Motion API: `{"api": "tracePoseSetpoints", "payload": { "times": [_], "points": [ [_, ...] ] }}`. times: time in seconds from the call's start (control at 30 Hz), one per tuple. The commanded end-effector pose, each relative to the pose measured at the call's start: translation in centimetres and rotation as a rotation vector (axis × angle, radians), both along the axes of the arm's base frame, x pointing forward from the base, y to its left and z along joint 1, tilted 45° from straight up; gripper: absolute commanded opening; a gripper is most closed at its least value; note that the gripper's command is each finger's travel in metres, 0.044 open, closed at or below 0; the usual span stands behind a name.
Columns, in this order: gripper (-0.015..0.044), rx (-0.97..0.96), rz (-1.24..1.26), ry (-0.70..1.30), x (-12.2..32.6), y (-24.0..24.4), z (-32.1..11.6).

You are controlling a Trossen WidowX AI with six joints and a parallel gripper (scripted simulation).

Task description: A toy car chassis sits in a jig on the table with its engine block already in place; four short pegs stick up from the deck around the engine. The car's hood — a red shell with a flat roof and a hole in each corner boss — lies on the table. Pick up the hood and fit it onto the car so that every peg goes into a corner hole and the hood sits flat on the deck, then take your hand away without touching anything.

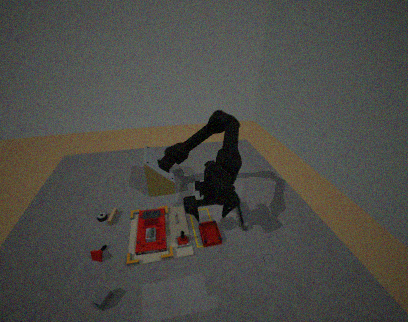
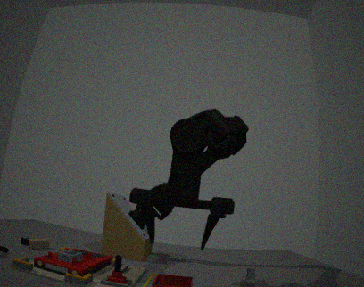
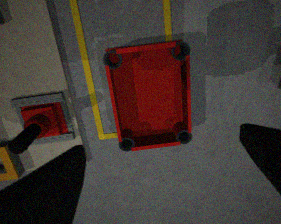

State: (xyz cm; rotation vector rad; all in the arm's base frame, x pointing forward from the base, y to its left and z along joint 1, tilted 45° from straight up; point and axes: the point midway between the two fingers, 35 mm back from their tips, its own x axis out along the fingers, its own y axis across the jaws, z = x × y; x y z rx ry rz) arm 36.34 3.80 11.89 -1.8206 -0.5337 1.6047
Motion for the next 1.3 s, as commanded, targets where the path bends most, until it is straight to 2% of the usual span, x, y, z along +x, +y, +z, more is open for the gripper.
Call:
{"api": "tracePoseSetpoints", "payload": {
  "times": [0.0,0.17,0.7,1.0,1.27],
  "points": [
    [0.044,0.0,-0.003,0.002,0.0,0.0,0.0],
    [0.044,-0.004,-0.06,0.037,0.1,0.0,-0.4],
    [0.044,0.058,-0.731,0.351,0.8,0.2,-3.2],
    [0.044,0.206,-1.11,0.496,1.0,0.6,-4.0],
    [0.044,0.416,-1.422,0.626,1.0,0.9,-4.4]
  ]
}}
